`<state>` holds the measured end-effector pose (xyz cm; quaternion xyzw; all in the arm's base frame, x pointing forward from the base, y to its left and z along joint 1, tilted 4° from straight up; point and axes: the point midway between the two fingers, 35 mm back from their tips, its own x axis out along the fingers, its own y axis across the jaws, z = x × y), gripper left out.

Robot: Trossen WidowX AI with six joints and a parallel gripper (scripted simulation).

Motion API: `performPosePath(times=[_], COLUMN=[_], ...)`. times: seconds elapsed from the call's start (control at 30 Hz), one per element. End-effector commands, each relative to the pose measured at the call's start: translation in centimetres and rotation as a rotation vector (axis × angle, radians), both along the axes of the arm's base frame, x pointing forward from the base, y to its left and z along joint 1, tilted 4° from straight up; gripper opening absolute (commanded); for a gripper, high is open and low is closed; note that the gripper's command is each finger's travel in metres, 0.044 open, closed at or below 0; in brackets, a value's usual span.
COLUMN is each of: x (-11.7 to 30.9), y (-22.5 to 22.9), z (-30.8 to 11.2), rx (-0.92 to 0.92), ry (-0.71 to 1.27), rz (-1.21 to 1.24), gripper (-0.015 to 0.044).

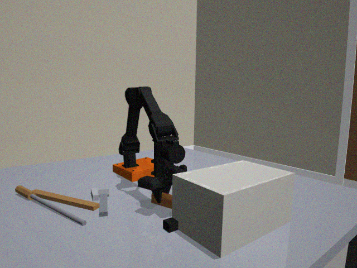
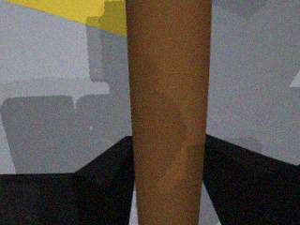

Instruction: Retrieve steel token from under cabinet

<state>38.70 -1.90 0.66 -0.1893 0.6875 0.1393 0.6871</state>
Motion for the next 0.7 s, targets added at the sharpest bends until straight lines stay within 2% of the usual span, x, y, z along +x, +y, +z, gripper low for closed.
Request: performPosePath(times=[0.0, 0.67], x=[-0.6, -2.5], y=[-0.3, -1.4], z=[-0.1, -0.1], rx=[0.001, 0.0], ry=[0.002, 0.004], rz=[0.001, 0.001], gripper=[0.0, 0.0])
